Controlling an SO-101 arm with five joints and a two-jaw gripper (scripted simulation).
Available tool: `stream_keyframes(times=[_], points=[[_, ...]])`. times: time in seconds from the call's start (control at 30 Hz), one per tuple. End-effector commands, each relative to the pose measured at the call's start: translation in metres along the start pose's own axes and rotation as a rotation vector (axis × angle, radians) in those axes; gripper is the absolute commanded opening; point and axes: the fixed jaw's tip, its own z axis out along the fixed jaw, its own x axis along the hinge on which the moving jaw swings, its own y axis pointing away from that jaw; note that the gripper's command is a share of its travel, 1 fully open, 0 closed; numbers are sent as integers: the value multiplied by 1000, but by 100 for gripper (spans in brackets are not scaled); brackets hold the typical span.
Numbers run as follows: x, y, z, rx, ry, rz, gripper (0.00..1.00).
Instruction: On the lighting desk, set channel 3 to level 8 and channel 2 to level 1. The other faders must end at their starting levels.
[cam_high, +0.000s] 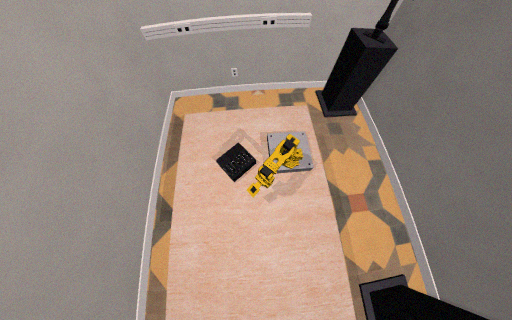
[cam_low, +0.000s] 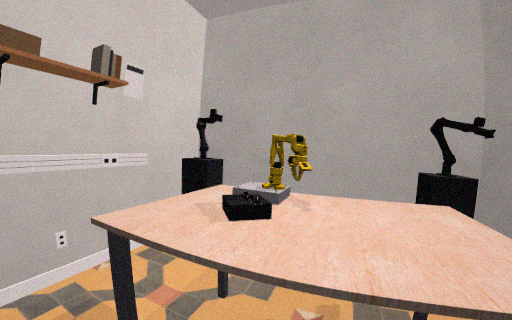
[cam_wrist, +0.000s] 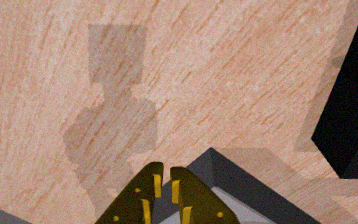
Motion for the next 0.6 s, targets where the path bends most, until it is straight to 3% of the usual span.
stream_keyframes(times=[0.0, 0.57], points=[[5, 5, 0, 1, 13, 110, 0], [8, 18, -2, 2, 12, 465, 0]])
